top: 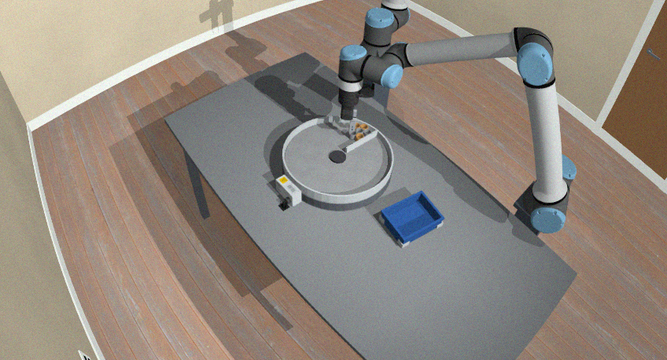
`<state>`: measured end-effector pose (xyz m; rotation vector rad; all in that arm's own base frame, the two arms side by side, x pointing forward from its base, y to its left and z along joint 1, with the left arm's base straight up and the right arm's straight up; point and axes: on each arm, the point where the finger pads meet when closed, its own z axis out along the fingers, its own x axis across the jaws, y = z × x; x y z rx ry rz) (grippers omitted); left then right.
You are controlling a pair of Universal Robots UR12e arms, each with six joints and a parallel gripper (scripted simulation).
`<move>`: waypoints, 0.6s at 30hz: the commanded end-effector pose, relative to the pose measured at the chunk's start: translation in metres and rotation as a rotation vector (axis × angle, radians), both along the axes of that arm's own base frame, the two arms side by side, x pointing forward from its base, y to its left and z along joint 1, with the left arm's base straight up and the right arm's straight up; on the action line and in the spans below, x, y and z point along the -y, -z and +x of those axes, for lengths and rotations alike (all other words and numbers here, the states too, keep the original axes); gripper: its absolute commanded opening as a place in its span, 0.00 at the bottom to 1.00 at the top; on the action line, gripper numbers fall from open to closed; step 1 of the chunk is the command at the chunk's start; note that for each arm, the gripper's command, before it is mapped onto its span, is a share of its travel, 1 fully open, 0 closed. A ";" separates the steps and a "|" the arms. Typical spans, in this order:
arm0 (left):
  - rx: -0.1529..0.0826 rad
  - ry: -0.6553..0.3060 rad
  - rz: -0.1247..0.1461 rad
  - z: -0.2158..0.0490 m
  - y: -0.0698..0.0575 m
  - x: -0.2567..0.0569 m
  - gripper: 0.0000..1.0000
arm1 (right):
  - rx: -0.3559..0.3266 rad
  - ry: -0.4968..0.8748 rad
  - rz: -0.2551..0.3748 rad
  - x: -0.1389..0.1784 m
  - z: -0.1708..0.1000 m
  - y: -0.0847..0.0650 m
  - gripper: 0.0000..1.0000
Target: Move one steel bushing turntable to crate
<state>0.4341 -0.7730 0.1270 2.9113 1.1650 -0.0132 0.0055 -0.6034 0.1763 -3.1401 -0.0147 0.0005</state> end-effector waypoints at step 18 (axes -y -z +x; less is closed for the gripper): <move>0.001 0.000 -0.002 0.000 0.013 0.001 0.76 | 0.000 0.000 -0.002 0.001 0.000 -0.001 1.00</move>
